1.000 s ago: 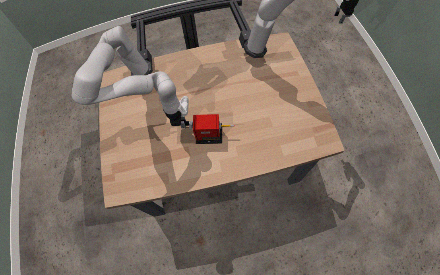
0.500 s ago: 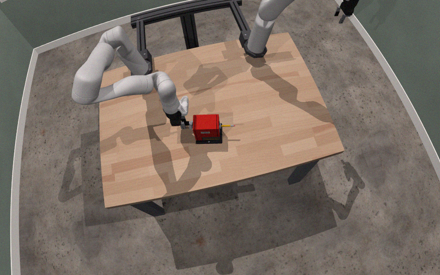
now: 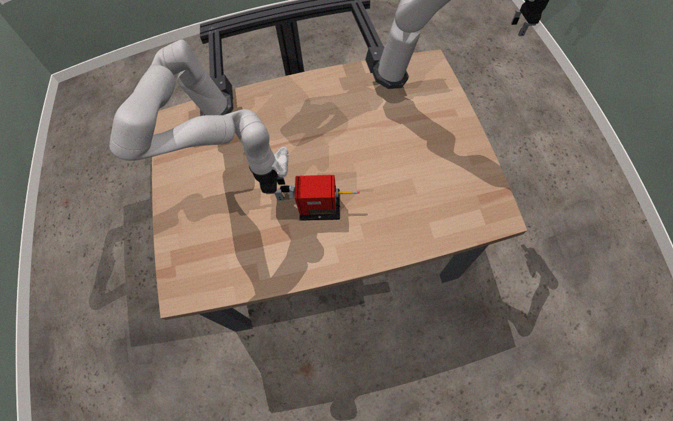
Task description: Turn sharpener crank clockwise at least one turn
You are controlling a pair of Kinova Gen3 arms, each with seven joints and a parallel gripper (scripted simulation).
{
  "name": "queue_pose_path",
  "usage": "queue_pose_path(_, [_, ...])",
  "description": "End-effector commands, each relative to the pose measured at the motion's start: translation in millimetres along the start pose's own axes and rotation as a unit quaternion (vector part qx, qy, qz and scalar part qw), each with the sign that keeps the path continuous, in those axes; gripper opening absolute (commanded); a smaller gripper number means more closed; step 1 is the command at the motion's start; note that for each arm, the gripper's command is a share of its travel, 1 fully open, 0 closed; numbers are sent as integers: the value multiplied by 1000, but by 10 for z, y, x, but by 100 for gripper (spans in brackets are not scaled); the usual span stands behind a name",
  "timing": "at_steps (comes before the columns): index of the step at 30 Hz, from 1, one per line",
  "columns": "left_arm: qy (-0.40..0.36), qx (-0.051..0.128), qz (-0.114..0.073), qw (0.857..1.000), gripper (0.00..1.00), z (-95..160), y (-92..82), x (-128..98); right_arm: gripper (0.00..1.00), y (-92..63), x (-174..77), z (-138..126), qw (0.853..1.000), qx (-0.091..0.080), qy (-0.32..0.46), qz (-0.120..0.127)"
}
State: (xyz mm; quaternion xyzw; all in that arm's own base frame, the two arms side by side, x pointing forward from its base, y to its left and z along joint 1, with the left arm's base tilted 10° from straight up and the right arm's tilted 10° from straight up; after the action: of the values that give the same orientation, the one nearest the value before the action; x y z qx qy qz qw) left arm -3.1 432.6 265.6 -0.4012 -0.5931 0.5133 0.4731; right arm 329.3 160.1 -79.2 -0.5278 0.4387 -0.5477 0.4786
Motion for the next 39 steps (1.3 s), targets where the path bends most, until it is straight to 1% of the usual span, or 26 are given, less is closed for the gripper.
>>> queue_pose_path(1, [0,0,-1,1000,100,1,-8,4,97,-6,-3,5,1000,1,0,0])
queue_pose_path(32, [0,0,-1,1000,100,1,-8,4,97,-6,-3,5,1000,1,0,0])
queue_pose_path(39, [0,0,-1,1000,100,1,-8,4,97,-46,-3,5,1000,1,0,0])
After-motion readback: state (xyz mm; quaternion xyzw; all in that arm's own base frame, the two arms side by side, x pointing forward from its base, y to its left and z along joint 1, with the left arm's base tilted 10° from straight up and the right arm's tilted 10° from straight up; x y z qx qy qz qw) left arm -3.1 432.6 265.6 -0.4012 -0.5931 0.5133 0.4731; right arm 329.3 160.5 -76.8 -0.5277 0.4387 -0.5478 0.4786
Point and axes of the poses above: on each arm, the point where the finger pads meet when closed, its own y axis out along the fingers, its own z axis across the jaws, x = y × z, the point moved 2 cm from there along -y, back along the fingers, and after that the axes turned 13 degrees about -y, right-handed, at the moved point
